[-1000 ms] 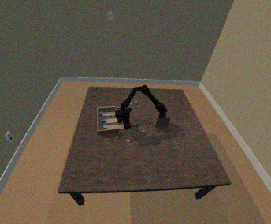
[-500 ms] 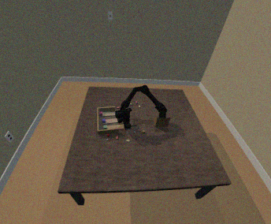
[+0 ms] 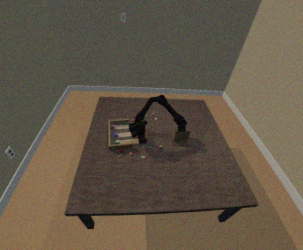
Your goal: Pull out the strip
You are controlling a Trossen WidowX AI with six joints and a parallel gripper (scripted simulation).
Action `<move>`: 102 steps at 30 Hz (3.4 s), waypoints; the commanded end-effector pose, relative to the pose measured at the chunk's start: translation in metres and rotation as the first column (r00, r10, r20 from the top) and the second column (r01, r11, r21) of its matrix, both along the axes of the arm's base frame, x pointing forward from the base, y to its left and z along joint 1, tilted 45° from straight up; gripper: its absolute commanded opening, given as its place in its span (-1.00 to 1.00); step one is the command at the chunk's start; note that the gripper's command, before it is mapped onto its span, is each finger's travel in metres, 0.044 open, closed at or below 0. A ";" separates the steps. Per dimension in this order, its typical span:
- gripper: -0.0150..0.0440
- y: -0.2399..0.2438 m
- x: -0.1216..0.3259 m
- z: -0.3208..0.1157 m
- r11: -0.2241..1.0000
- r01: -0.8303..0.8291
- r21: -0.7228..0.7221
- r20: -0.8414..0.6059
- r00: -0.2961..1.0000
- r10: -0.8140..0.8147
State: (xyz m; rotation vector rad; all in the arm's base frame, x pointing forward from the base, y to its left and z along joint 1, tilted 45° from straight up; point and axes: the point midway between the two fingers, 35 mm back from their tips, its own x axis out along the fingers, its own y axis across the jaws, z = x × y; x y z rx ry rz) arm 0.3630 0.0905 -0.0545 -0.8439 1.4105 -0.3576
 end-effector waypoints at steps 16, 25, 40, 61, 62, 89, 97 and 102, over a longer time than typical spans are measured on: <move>-0.49 -0.004 0.002 -0.003 1.000 0.004 -0.003 0.000 1.000 -0.004; -0.49 -0.007 -0.009 -0.003 1.000 0.004 -0.003 0.000 1.000 -0.004; -0.49 -0.014 -0.031 -0.003 1.000 0.004 -0.004 -0.001 1.000 -0.004; -0.49 -0.024 -0.061 -0.002 1.000 0.004 -0.004 -0.003 1.000 -0.004; -0.49 -0.025 -0.063 -0.002 1.000 0.004 -0.004 -0.003 1.000 -0.004; -0.49 -0.037 -0.100 0.001 1.000 0.004 -0.005 -0.005 1.000 -0.004; -0.49 -0.040 -0.111 0.002 1.000 0.004 -0.005 -0.006 1.000 -0.004; -0.49 -0.042 -0.118 0.002 1.000 0.004 -0.005 -0.006 1.000 -0.004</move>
